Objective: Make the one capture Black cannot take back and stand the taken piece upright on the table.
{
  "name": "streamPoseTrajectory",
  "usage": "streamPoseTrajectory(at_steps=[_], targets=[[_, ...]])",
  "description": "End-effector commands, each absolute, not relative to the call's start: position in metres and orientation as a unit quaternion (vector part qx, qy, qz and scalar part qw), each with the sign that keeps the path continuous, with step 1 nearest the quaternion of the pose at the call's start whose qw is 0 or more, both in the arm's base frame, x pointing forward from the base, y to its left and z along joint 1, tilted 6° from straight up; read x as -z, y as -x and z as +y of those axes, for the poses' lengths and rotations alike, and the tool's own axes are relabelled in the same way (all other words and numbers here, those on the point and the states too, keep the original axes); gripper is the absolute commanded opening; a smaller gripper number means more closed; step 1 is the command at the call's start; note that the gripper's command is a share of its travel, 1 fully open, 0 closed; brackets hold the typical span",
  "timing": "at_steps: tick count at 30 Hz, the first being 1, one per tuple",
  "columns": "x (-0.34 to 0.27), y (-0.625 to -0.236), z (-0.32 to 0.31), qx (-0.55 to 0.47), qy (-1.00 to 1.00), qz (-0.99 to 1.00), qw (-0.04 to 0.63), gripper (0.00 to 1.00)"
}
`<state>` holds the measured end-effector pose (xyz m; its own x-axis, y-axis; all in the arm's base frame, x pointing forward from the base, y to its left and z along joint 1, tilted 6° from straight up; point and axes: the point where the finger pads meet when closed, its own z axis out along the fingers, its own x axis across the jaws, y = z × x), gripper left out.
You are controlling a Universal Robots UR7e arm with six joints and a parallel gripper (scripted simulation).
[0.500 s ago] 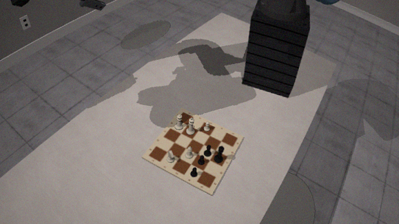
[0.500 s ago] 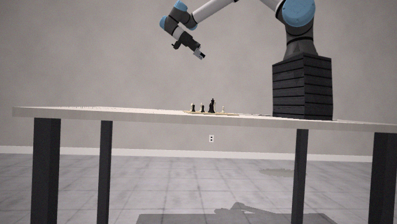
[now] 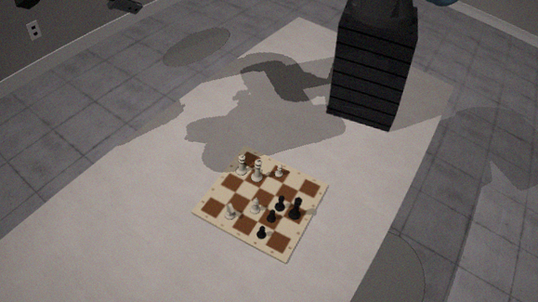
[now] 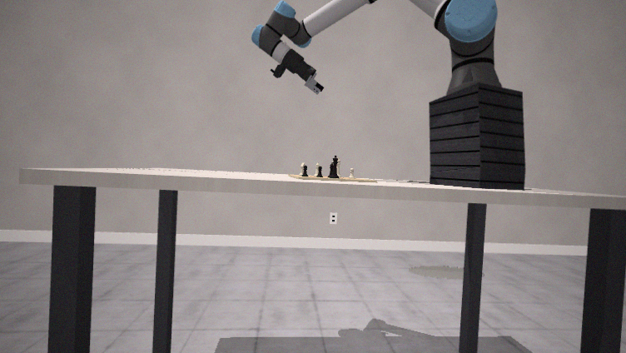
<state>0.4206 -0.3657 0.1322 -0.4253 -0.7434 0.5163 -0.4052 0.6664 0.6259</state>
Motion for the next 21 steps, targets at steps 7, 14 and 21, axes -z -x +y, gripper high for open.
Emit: streamPoseTrajectory(at_steps=[7,14,21], targets=[[-0.1328,-0.4211,-0.3658,0.208,-0.350,-0.819,0.405,1.00],[-0.1306,-0.4241,-0.3653,0.203,-0.342,-0.822,0.407,1.00],[-0.1265,-0.4294,-0.3644,0.194,-0.327,-0.828,0.412,1.00]])
